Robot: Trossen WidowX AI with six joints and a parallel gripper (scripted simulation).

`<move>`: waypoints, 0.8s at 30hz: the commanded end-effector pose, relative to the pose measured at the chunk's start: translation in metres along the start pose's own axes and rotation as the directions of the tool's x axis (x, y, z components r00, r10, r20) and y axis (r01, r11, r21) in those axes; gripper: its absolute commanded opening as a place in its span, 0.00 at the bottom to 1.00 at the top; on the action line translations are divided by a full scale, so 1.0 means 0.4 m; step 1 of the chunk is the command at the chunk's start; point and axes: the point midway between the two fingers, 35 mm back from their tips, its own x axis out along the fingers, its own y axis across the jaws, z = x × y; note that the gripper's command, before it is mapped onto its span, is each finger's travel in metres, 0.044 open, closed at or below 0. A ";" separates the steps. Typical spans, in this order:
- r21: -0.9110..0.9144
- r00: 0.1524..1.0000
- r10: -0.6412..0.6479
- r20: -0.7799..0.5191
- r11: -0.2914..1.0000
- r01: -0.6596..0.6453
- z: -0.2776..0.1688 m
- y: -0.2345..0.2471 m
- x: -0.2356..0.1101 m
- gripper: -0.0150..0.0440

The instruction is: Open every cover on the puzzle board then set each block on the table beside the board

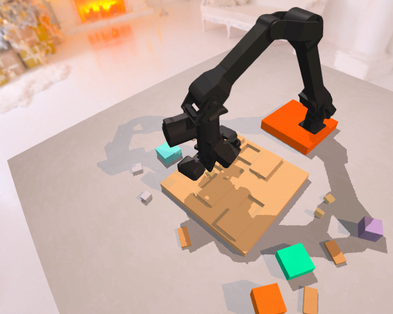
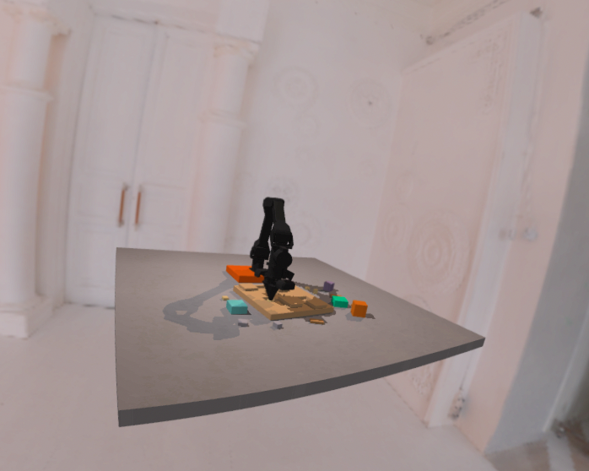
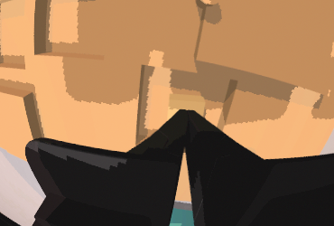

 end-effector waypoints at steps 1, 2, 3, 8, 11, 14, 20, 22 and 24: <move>0.000 1.000 0.004 0.005 1.000 -0.004 0.004 0.004 0.004 0.25; 0.000 1.000 0.004 0.005 1.000 -0.004 0.004 0.004 0.004 0.25; 0.000 1.000 0.004 0.005 1.000 -0.004 0.004 0.004 0.004 0.25; 0.091 1.000 0.004 0.005 0.996 -0.004 0.004 0.004 0.004 0.25; 0.315 1.000 0.004 0.005 0.949 -0.005 0.004 0.004 0.004 0.25; 0.580 1.000 0.004 0.005 0.815 -0.006 0.004 0.004 0.004 0.25; 0.939 1.000 0.003 0.005 0.345 -0.006 0.004 0.004 0.004 0.25; 0.988 1.000 0.003 0.005 0.152 -0.005 0.004 0.004 0.004 0.25; 0.999 1.000 0.003 0.005 0.041 -0.005 0.004 0.004 0.004 0.25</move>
